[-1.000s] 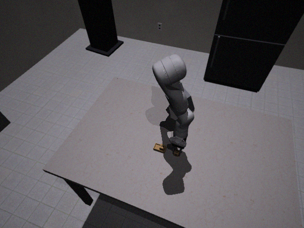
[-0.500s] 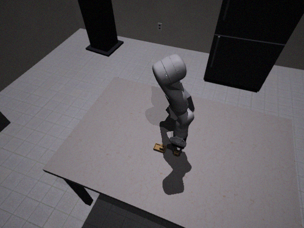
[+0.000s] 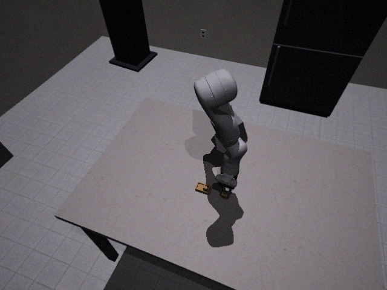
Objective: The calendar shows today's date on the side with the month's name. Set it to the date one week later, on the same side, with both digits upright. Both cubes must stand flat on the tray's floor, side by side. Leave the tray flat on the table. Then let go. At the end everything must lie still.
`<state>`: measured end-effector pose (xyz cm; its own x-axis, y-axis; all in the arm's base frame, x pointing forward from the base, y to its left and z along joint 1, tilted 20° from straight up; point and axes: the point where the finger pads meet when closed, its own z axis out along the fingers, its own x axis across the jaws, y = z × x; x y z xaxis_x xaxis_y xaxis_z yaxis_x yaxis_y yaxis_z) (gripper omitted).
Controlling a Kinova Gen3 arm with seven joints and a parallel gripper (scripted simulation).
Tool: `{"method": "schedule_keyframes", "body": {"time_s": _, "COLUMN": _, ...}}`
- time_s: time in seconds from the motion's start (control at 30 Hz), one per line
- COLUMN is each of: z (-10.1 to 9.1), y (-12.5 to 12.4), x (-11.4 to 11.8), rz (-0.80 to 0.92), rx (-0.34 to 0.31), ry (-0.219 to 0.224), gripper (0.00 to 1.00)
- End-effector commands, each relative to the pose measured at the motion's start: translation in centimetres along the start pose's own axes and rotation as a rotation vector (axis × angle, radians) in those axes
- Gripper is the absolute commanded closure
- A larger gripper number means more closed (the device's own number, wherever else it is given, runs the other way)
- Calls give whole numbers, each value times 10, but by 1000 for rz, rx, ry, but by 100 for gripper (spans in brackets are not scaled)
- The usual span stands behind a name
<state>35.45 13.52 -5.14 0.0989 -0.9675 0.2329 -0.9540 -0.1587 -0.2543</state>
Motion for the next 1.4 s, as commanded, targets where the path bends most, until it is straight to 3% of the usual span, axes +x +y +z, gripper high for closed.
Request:
{"method": "schedule_keyframes", "body": {"time_s": 0.0, "z": 0, "y": 0, "x": 0, "rz": 0, "rx": 1, "ry": -1, "gripper": 43}}
{"method": "schedule_keyframes", "body": {"time_s": 0.27, "z": 0, "y": 0, "x": 0, "rz": 0, "rx": 1, "ry": -1, "gripper": 43}}
{"method": "schedule_keyframes", "body": {"time_s": 0.3, "z": 0, "y": 0, "x": 0, "rz": 0, "rx": 1, "ry": -1, "gripper": 37}}
{"method": "schedule_keyframes", "body": {"time_s": 0.43, "z": 0, "y": 0, "x": 0, "rz": 0, "rx": 1, "ry": -1, "gripper": 37}}
{"method": "schedule_keyframes", "body": {"time_s": 0.57, "z": 0, "y": 0, "x": 0, "rz": 0, "rx": 1, "ry": -1, "gripper": 25}}
{"method": "schedule_keyframes", "body": {"time_s": 0.63, "z": 0, "y": 0, "x": 0, "rz": 0, "rx": 1, "ry": -1, "gripper": 25}}
{"method": "schedule_keyframes", "body": {"time_s": 0.67, "z": 0, "y": 0, "x": 0, "rz": 0, "rx": 1, "ry": -1, "gripper": 19}}
{"method": "schedule_keyframes", "body": {"time_s": 0.73, "z": 0, "y": 0, "x": 0, "rz": 0, "rx": 1, "ry": -1, "gripper": 19}}
{"method": "schedule_keyframes", "body": {"time_s": 0.77, "z": 0, "y": 0, "x": 0, "rz": 0, "rx": 1, "ry": -1, "gripper": 13}}
{"method": "schedule_keyframes", "body": {"time_s": 1.37, "z": -4, "y": 0, "x": 0, "rz": 0, "rx": 1, "ry": -1, "gripper": 13}}
